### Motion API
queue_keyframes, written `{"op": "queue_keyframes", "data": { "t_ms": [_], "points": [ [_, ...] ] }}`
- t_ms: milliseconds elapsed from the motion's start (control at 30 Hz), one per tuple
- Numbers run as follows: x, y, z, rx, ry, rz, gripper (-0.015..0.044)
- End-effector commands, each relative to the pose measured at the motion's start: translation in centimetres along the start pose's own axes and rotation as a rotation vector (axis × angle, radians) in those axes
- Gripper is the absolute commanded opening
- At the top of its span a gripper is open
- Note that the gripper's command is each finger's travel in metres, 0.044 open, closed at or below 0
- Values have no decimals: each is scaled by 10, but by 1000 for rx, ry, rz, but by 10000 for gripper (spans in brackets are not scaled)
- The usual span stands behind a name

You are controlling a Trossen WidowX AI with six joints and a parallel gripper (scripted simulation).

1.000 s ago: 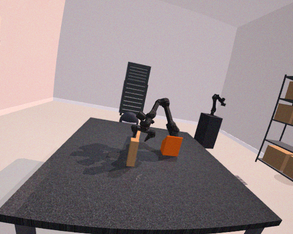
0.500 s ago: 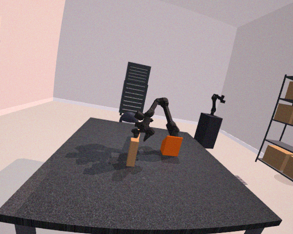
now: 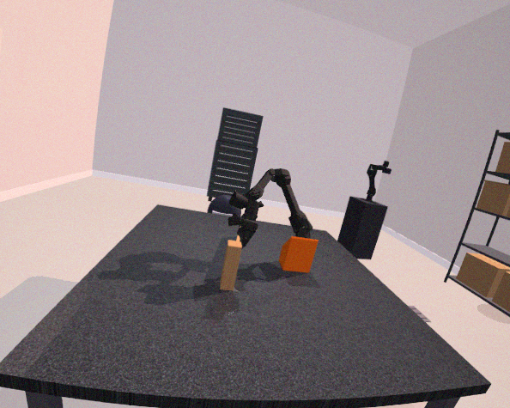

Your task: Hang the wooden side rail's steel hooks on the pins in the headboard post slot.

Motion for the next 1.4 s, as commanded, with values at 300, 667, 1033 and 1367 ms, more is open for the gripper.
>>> {"op": "queue_keyframes", "data": {
  "t_ms": [300,667,1033,1367],
  "points": [
    [-14,16,20,1088,-131,-414,440],
    [-24,24,28,1526,-368,-511,440],
    [-26,25,29,1604,-409,-511,440],
    [-23,23,29,1604,-409,-511,440]
  ]
}}
Point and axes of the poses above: the point midway between the two fingers, 35 mm back from their tips, its own x axis out along the fingers, its own y axis across the jaws, z = x × y, the point moved 7 cm from there along -x, back along the fingers, and after that the axes turned 1 degree about x, right-handed, at the moved point
